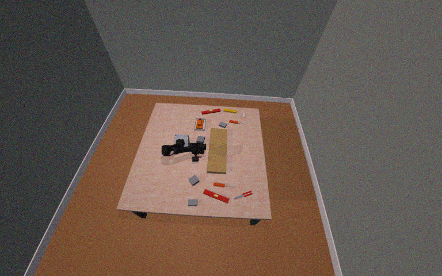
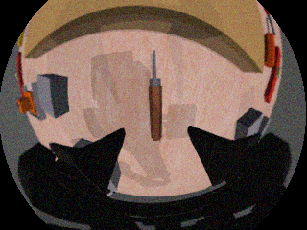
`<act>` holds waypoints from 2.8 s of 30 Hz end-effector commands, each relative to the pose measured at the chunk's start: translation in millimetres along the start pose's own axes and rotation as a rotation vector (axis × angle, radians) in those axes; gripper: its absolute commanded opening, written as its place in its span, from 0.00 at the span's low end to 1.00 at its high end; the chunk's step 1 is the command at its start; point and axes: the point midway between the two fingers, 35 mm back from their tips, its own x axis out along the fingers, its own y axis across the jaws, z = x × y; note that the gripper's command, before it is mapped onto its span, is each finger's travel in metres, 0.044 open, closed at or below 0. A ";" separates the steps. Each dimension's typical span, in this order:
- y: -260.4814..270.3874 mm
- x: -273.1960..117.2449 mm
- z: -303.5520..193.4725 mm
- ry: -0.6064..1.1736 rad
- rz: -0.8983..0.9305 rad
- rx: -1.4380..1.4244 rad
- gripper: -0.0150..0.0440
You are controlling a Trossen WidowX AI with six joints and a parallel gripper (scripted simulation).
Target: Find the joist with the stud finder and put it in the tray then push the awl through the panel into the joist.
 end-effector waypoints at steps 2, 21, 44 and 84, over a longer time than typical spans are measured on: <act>-0.8 7.5 -0.4 0.002 -0.008 -0.007 1.00; -1.8 18.7 -1.2 0.004 -0.012 -0.007 0.56; 3.2 -21.7 6.3 -0.010 0.016 -0.012 0.25; 34.5 -138.9 14.3 0.356 0.573 0.727 0.25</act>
